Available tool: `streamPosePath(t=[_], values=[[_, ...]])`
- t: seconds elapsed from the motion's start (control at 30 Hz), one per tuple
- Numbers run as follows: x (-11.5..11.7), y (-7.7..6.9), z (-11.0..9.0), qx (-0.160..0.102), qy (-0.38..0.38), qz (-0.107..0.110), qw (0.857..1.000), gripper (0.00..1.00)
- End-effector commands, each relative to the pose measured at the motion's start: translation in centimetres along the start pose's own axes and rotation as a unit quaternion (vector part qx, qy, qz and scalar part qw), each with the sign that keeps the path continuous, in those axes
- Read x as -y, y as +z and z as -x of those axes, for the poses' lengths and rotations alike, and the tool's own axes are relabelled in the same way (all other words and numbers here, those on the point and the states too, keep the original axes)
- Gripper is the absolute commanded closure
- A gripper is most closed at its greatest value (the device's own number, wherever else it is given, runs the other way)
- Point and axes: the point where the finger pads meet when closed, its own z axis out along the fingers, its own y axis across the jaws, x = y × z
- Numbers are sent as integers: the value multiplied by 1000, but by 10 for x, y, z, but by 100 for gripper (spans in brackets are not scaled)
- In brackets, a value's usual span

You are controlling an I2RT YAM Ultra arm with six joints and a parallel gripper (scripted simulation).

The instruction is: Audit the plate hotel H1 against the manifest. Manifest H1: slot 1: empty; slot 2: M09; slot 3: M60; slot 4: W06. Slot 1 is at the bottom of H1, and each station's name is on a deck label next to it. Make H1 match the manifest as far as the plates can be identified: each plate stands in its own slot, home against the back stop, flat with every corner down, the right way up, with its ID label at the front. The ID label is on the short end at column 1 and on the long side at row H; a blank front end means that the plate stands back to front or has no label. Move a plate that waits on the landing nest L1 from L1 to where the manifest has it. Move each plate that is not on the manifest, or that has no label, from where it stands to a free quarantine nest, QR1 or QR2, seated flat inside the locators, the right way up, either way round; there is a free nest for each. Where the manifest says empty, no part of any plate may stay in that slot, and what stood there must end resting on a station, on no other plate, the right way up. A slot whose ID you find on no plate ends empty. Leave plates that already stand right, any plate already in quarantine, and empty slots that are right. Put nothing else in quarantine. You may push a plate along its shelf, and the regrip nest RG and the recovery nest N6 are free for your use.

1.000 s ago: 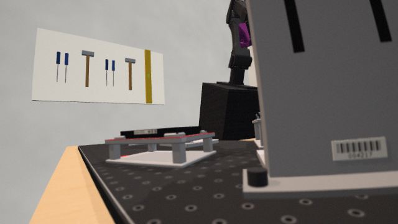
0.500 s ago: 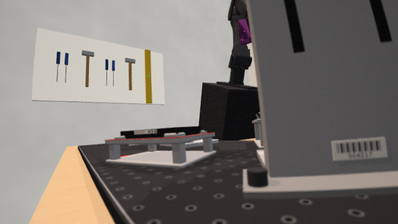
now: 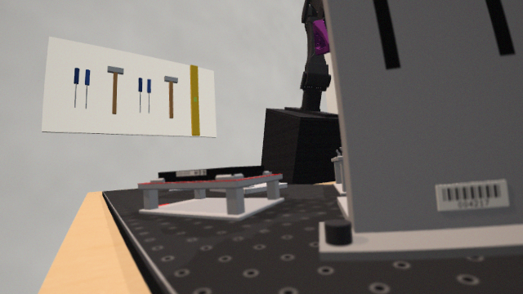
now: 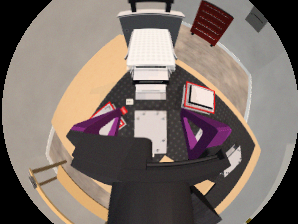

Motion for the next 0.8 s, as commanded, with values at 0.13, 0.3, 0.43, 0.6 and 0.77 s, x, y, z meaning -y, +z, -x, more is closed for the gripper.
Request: streamPosePath(t=[0.13,0.3,0.43,0.6,0.77], values=[[-1,3,11,9,1,2,1000,0],[-1,7,15,9,1,2,1000,0],[-1,11,19,9,1,2,1000,0],[-1,16,24,9,1,2,1000,0],[-1,18,26,9,1,2,1000,0]])
